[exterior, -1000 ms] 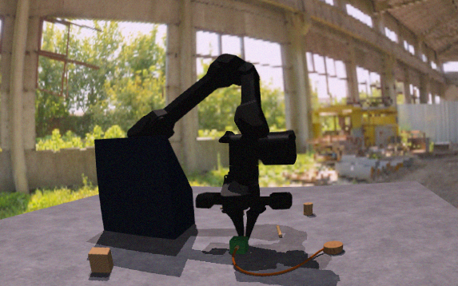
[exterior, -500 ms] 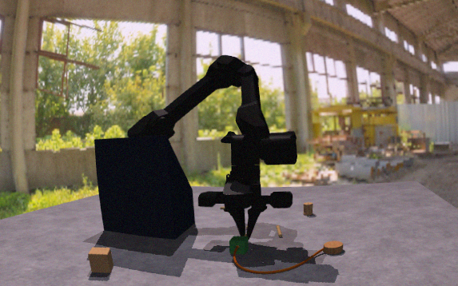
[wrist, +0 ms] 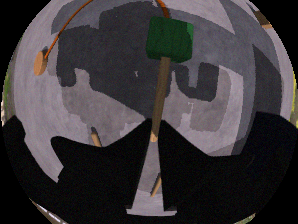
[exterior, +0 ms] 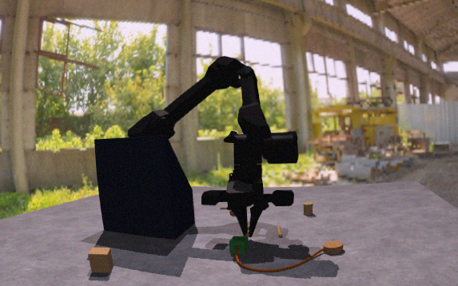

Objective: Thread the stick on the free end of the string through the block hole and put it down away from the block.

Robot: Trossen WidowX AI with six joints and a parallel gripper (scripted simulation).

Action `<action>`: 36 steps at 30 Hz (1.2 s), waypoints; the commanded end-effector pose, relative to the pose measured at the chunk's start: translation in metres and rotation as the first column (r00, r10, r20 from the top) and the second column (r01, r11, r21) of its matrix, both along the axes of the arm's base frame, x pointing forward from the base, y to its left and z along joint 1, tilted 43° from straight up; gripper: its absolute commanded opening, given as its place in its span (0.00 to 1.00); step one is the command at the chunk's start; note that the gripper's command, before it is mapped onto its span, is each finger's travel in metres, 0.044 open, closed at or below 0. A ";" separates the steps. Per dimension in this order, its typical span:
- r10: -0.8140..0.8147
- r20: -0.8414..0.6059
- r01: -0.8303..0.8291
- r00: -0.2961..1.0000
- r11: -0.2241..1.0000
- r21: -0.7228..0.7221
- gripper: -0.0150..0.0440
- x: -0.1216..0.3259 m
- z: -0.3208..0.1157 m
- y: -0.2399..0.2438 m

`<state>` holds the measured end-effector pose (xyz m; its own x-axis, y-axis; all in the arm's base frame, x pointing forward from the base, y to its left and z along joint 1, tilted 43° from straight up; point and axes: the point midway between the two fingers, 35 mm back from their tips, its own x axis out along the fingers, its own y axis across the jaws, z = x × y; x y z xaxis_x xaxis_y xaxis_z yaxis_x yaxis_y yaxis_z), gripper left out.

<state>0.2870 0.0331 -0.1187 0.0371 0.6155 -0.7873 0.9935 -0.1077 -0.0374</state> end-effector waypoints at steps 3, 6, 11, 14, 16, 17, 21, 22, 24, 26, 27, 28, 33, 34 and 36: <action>-0.002 -0.001 0.002 1.000 1.000 0.006 0.25 0.000 0.005 0.006; -0.002 -0.001 0.002 1.000 1.000 0.006 0.25 0.000 0.008 0.008; -0.002 -0.003 0.002 1.000 1.000 0.007 0.25 0.001 0.011 0.012; -0.002 -0.003 0.002 1.000 1.000 0.008 0.25 0.001 0.013 0.014; -0.001 -0.003 0.001 1.000 1.000 0.008 0.25 0.001 0.014 0.016; -0.001 -0.003 0.001 1.000 1.000 0.008 0.25 0.002 0.015 0.016; 0.000 -0.003 0.000 1.000 1.000 0.007 0.25 0.002 0.018 0.019; -0.001 -0.003 0.001 1.000 1.000 0.007 0.25 0.002 0.018 0.020; -0.001 -0.002 0.001 1.000 1.000 0.007 0.25 0.003 0.020 0.021; -0.001 -0.002 0.001 1.000 1.000 0.007 0.25 0.003 0.021 0.023; -0.002 -0.002 0.002 1.000 1.000 0.007 0.25 0.003 0.022 0.023; -0.002 -0.002 0.002 1.000 1.000 0.007 0.25 0.003 0.023 0.024; -0.002 -0.002 0.002 1.000 1.000 0.007 0.25 0.003 0.026 0.028; -0.002 -0.002 0.002 1.000 1.000 0.007 0.25 0.003 0.027 0.029; -0.002 -0.002 0.002 1.000 1.000 0.007 0.25 0.003 0.028 0.030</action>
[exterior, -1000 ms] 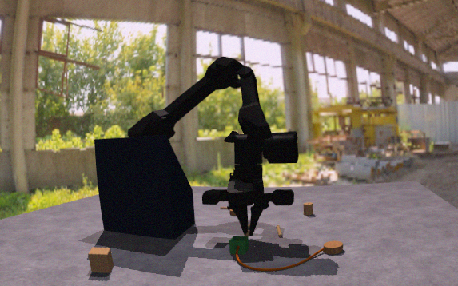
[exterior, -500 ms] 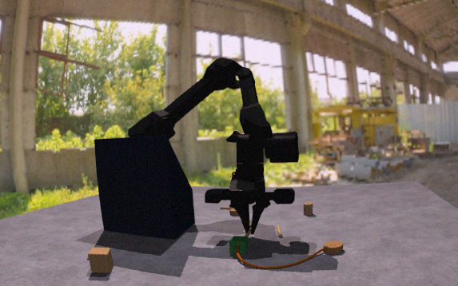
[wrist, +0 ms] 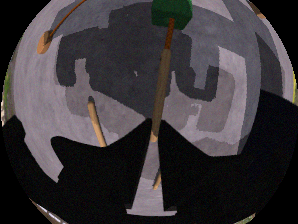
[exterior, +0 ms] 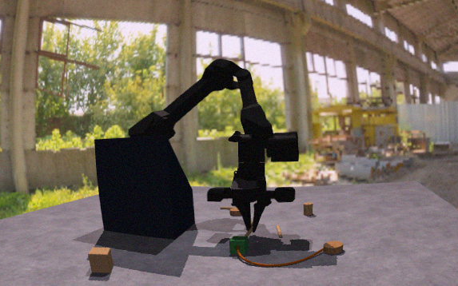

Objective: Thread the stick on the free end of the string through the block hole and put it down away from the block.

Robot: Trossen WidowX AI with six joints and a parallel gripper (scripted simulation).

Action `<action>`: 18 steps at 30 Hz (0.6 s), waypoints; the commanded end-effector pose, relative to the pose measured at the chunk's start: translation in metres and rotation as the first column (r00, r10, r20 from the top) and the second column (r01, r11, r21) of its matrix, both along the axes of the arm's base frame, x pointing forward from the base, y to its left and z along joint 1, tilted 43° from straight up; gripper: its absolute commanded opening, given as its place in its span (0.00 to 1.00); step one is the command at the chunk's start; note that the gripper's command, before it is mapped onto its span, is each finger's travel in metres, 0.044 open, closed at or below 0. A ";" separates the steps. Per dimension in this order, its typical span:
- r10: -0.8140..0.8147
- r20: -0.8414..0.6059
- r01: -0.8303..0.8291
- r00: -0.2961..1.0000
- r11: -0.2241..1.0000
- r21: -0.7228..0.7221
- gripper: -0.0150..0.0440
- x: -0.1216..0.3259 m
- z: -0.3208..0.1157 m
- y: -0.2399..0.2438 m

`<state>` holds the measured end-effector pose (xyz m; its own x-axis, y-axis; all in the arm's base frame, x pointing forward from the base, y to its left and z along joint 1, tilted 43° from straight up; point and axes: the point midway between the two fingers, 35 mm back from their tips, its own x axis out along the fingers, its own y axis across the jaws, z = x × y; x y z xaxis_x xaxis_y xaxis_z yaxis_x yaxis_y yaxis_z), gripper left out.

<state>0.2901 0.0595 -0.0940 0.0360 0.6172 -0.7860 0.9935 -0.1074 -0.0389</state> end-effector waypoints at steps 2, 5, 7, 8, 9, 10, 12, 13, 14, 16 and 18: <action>-0.002 -0.001 0.002 1.000 1.000 0.005 0.25 0.000 0.005 0.005; -0.002 0.000 0.002 1.000 1.000 0.005 0.25 0.001 0.006 0.006; -0.001 0.000 0.001 1.000 1.000 0.005 0.25 0.001 0.008 0.005; -0.001 0.000 0.001 1.000 1.000 0.005 0.25 0.001 0.008 0.005; -0.001 0.000 0.001 1.000 1.000 0.005 0.25 0.001 0.008 0.007; -0.001 0.001 0.001 1.000 1.000 0.004 0.25 0.001 0.008 0.010; -0.001 0.004 0.001 1.000 1.000 0.004 0.25 0.002 0.007 0.017; -0.001 0.005 0.001 1.000 1.000 0.004 0.25 0.002 0.007 0.020; -0.001 0.005 0.001 1.000 1.000 0.005 0.25 0.002 0.007 0.022; -0.001 0.006 0.001 1.000 1.000 0.005 0.25 0.003 0.007 0.023; -0.001 0.006 0.001 1.000 1.000 0.005 0.25 0.003 0.007 0.023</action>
